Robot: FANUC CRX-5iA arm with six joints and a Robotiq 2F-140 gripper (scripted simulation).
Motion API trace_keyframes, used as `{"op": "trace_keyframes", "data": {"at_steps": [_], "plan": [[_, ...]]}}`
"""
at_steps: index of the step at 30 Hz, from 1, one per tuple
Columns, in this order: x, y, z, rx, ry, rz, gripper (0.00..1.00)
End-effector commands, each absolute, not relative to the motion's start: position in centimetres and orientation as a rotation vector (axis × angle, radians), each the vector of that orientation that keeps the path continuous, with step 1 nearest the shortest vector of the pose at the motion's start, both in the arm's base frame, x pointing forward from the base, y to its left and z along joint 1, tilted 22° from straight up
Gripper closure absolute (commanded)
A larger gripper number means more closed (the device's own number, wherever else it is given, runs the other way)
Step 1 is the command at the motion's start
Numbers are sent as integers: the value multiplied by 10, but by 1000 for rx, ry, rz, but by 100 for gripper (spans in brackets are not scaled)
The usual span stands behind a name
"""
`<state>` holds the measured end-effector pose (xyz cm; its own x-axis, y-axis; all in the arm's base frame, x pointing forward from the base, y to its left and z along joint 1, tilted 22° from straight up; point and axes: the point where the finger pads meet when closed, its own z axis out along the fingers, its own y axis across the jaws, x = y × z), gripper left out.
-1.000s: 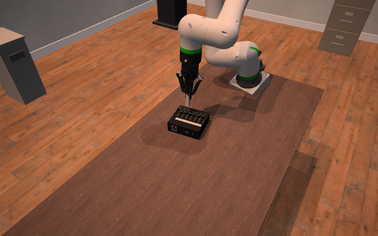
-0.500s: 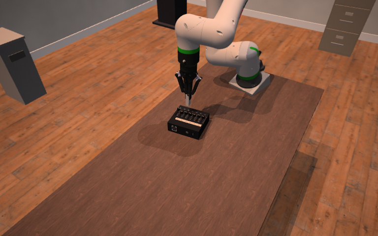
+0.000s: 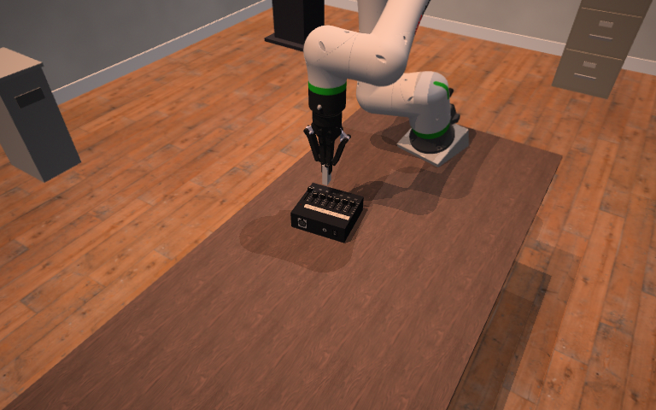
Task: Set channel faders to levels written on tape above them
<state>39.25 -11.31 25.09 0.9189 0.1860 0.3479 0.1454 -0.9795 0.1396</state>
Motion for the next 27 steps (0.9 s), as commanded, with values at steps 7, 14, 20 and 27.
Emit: {"op": "trace_keyframes", "data": {"at_steps": [7, 14, 20, 27], "plan": [[394, -114, 247, 2968, 257, 555, 100], [396, -114, 243, 2968, 257, 555, 100], [398, -115, 239, 2968, 257, 555, 100], [399, -115, 236, 2968, 257, 555, 100]]}}
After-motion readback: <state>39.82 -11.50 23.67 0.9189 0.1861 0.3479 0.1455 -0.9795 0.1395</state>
